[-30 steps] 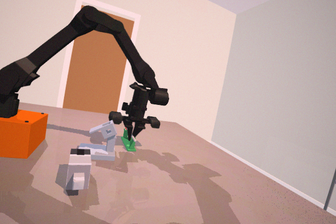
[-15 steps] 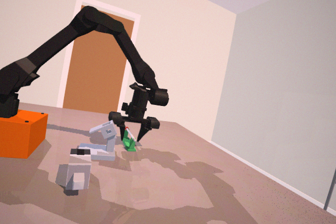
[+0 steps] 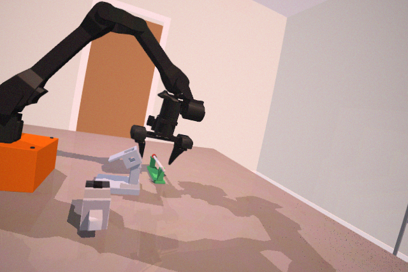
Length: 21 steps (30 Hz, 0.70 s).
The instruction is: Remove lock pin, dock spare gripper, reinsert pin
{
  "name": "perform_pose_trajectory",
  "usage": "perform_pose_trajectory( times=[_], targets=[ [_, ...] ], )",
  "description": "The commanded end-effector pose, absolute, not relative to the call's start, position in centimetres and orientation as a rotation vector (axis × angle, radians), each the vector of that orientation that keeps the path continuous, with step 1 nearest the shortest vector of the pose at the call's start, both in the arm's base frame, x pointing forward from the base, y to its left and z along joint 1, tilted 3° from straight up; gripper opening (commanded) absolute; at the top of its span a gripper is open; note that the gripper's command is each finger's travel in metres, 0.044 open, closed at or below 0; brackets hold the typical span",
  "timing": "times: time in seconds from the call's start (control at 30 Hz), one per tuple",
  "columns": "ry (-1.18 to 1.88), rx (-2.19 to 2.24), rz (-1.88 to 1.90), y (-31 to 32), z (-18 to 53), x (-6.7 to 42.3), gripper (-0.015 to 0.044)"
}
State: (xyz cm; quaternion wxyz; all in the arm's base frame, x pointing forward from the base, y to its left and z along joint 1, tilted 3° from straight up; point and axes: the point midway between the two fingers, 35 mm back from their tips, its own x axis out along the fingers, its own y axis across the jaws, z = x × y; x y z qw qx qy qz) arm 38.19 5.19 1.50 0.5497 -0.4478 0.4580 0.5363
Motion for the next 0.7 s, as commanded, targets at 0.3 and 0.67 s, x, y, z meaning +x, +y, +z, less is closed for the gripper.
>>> perform_pose_trajectory(
  times=[0.3,0.67],
  targets=[
    [1.103,-1.048,1.282,5.0,4.3,37.5,0.0440],
    [1.129,-1.031,1.300,4.9,6.3,36.6,0.0440]
  ],
)
